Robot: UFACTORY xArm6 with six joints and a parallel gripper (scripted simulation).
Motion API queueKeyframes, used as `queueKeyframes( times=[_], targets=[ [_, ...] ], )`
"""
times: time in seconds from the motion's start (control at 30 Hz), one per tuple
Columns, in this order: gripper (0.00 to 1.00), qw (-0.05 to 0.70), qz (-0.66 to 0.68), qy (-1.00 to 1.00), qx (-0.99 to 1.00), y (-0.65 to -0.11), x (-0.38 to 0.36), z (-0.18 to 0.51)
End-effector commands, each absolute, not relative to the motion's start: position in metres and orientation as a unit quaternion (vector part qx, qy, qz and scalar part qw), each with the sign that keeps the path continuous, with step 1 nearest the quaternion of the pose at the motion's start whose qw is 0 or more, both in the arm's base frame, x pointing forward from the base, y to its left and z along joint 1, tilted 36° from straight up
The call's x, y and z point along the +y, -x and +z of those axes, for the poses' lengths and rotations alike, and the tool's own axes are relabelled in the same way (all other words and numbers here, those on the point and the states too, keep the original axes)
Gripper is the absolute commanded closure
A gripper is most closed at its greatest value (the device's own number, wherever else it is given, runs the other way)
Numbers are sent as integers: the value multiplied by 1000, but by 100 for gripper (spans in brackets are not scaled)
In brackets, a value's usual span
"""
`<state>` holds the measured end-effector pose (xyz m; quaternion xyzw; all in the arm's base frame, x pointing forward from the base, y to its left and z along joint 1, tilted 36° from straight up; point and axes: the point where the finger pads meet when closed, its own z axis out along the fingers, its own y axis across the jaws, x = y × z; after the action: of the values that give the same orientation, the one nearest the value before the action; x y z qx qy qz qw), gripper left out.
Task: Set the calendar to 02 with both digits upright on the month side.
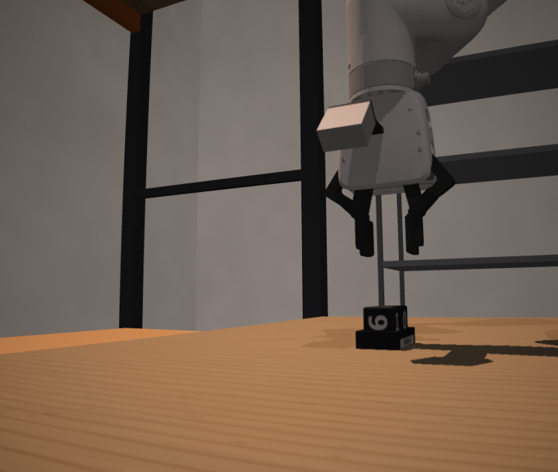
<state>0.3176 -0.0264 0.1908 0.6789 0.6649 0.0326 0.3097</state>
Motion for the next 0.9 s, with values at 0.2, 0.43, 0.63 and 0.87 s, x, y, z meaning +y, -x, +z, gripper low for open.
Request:
queueKeyframes(
  times=[0.2, 0.43, 0.63, 0.87],
  targets=[
    [53, 311, 34, -679, 665, -324, -31, 183],
    [53, 311, 34, -679, 665, -329, -35, 175],
    [53, 311, 34, -679, 665, -332, -38, 170],
    [53, 311, 34, -679, 665, -336, -42, 162]
  ],
)
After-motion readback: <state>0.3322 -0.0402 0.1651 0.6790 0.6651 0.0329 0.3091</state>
